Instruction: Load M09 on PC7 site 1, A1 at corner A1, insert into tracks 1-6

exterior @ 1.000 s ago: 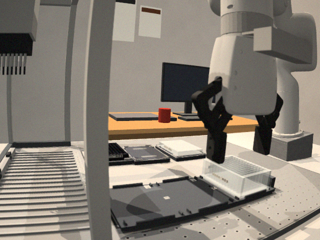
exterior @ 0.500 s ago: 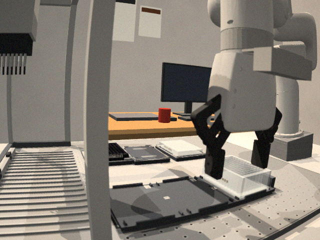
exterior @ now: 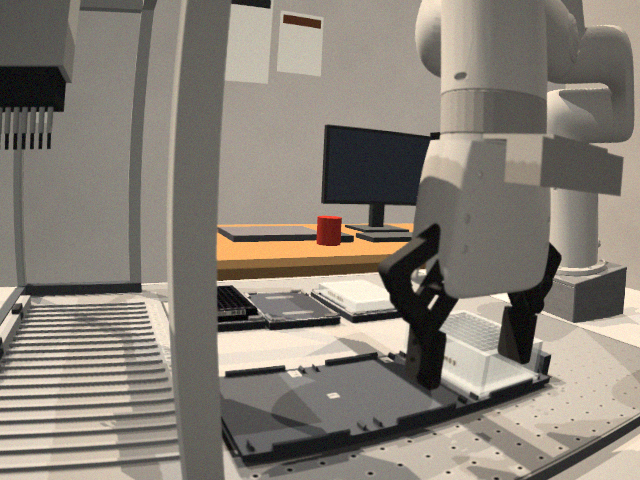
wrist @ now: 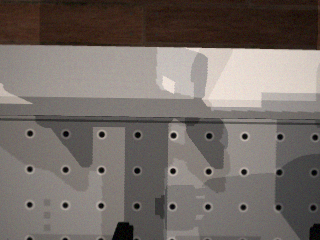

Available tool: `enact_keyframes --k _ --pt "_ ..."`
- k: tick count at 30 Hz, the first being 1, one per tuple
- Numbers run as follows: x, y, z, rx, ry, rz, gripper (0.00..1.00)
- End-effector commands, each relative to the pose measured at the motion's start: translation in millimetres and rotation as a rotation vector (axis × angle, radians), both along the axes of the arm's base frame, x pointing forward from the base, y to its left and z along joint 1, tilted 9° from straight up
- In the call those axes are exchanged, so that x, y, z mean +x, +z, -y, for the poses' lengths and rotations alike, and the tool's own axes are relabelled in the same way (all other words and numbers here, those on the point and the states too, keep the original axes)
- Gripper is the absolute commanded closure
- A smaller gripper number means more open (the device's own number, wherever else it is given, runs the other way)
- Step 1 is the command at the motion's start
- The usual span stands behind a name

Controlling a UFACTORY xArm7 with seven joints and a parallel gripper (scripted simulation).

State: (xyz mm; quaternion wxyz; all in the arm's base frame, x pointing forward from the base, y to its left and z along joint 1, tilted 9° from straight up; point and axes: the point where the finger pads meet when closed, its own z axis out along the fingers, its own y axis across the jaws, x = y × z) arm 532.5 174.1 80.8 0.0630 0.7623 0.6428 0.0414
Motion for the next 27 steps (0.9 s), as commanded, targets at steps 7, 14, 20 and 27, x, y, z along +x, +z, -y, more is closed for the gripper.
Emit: enact_keyframes --k 7,14,20,27 --pt "3.9 -15.3 0.0 0.002 0.000 0.004 0.00" --pt "5.1 -23.6 0.3 0.002 0.000 0.004 0.00" --pt "6.6 -33.5 0.8 0.002 0.000 0.004 0.00" --pt "7.3 -38.3 1.0 0.002 0.000 0.004 0.00"
